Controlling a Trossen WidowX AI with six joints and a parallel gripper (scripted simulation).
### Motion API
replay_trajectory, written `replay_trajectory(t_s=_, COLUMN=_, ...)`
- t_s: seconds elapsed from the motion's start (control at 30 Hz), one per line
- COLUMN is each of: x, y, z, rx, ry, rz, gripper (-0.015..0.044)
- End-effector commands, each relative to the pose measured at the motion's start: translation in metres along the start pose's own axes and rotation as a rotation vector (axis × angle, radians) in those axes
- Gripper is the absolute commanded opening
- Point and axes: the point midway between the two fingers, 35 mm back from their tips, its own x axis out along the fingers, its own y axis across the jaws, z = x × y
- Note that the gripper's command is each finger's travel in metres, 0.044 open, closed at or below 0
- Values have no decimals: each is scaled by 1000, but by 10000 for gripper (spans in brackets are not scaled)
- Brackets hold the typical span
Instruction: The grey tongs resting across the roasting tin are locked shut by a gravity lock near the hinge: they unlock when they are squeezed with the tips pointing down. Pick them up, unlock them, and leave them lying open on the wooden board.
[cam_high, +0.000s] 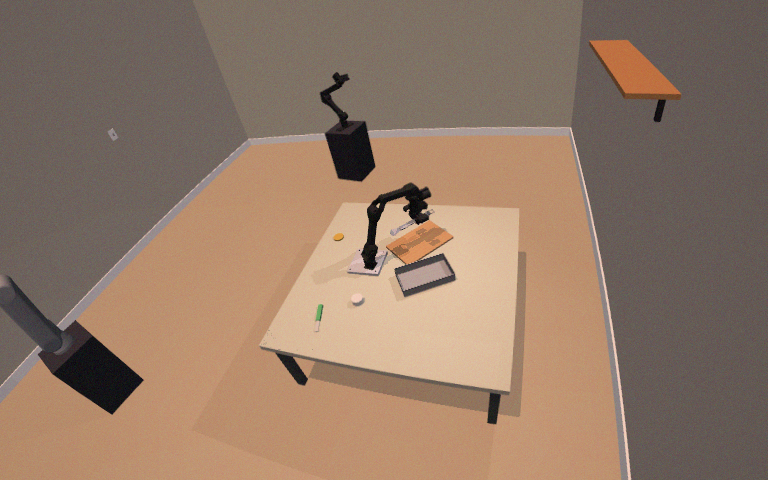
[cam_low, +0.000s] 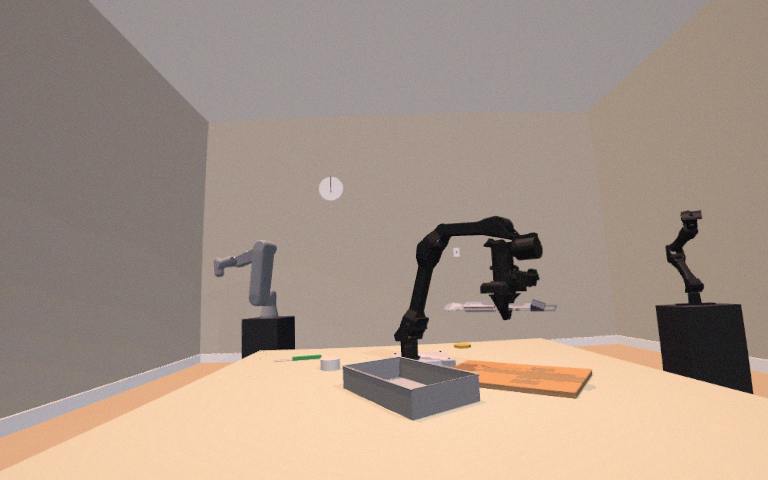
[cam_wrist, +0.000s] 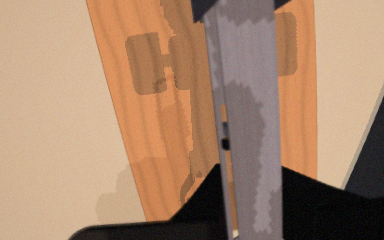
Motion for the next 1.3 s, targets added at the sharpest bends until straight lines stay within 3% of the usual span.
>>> replay_trajectory(t_s=0.0, x=-2, y=4, z=-2, rx=-31, ry=-7, rz=1, gripper=-150)
replay_trajectory(t_s=0.27, x=-3, y=4, z=0, rx=-26, ry=-51, rz=3, gripper=-150)
replay_trajectory(t_s=1.27, x=-22, y=0, z=3, rx=5, ry=-596, rz=26, gripper=-150)
